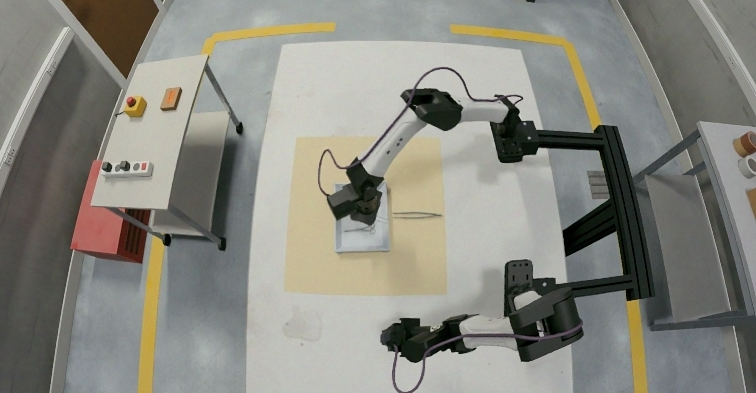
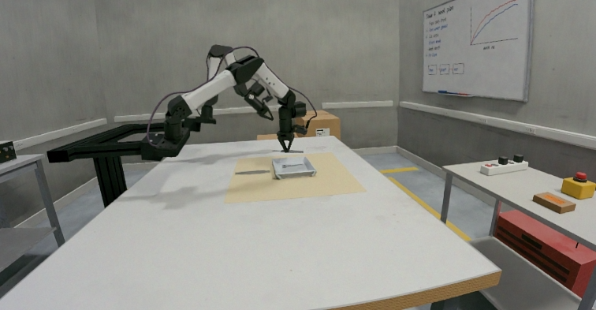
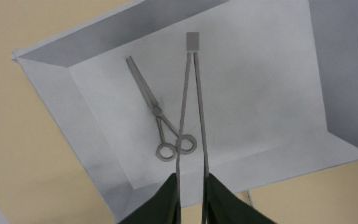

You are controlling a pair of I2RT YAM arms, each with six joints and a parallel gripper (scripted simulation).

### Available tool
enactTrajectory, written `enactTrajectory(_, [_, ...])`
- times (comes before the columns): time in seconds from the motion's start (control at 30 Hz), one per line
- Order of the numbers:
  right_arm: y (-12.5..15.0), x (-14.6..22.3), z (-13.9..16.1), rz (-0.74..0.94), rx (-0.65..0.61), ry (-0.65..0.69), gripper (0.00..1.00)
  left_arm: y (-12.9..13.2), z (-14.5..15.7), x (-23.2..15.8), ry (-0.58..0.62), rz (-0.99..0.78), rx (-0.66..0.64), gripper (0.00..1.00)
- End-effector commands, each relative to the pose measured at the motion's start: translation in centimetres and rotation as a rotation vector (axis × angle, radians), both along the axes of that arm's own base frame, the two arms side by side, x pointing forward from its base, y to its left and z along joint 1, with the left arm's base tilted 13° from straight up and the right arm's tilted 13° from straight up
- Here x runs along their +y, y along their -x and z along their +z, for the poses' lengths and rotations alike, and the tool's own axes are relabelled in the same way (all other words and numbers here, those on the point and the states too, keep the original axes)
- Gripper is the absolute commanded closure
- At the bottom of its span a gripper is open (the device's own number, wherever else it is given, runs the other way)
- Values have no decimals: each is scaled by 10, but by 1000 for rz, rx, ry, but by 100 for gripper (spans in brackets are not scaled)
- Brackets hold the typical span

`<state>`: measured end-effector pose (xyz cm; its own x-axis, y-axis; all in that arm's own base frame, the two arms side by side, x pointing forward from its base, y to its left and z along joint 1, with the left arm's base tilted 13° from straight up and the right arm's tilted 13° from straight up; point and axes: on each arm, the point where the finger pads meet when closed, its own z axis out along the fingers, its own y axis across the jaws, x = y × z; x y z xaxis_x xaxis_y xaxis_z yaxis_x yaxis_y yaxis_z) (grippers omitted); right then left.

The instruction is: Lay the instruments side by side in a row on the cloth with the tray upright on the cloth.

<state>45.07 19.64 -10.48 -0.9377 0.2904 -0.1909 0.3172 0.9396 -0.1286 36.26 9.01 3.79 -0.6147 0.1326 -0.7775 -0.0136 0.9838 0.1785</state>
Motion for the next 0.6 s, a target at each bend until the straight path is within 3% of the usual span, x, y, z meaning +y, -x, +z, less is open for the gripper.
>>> enactTrajectory(0.0, [-10, 8, 12, 86, -115, -37, 100, -3, 5, -1, -2, -4, -14, 67])
enactTrajectory(0.03, [-5, 10, 9, 104, -122, -37, 100, -3, 5, -1, -2, -4, -14, 67])
enactTrajectory(0.07, [-18, 5, 21, 62, -144, -49, 100, -3, 5, -1, -2, -4, -14, 67])
enactTrajectory(0.1, [4, 6, 7, 78, -70, -33, 100, -3, 5, -1, -2, -4, -14, 67])
enactTrajectory(0.3, [13, 4, 3, 130, -104, -24, 100, -3, 5, -1, -2, -4, -14, 67])
enactTrajectory(0.4, [16, -18, -4, 132, -137, -27, 100, -3, 5, -1, -2, -4, -14, 67])
enactTrajectory(0.57, [50, -20, -14, 221, -146, -20, 100, -3, 5, -1, -2, -4, -14, 67])
